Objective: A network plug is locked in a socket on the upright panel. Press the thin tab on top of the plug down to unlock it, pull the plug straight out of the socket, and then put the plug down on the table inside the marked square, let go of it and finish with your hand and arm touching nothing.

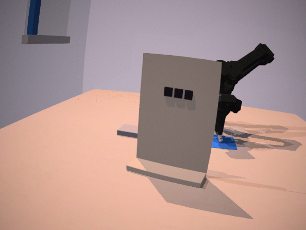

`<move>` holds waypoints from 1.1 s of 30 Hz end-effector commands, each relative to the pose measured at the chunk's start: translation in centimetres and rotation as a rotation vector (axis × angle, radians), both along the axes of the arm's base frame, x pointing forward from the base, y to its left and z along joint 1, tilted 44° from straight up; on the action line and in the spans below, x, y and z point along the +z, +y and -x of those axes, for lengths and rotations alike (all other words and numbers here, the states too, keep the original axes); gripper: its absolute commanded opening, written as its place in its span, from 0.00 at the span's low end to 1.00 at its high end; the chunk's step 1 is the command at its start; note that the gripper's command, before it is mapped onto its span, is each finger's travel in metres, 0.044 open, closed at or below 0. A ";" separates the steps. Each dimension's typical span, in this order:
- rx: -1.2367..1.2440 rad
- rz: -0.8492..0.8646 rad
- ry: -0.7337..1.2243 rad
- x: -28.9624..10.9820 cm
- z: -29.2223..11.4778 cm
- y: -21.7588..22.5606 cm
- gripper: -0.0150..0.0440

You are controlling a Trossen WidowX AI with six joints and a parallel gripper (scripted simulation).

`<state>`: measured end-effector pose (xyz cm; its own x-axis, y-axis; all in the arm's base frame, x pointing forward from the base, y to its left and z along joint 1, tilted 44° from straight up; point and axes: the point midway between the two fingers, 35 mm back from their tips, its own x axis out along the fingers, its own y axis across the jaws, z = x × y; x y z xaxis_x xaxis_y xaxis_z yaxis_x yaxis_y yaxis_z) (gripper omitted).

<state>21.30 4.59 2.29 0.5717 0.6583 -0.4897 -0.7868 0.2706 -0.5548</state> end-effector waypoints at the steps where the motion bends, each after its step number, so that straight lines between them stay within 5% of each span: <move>1: -0.003 -0.001 0.004 -0.1 0.0 0.1 0.25; 16: 0.000 -0.001 0.000 -0.2 -0.1 0.3 0.25; 22: 0.000 -0.001 0.000 -0.2 -0.1 0.3 0.52; 33: 0.001 0.002 0.002 -0.1 0.1 0.0 0.52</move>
<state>21.24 4.73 2.06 0.5706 0.6562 -0.4938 -0.7893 0.2721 -0.5505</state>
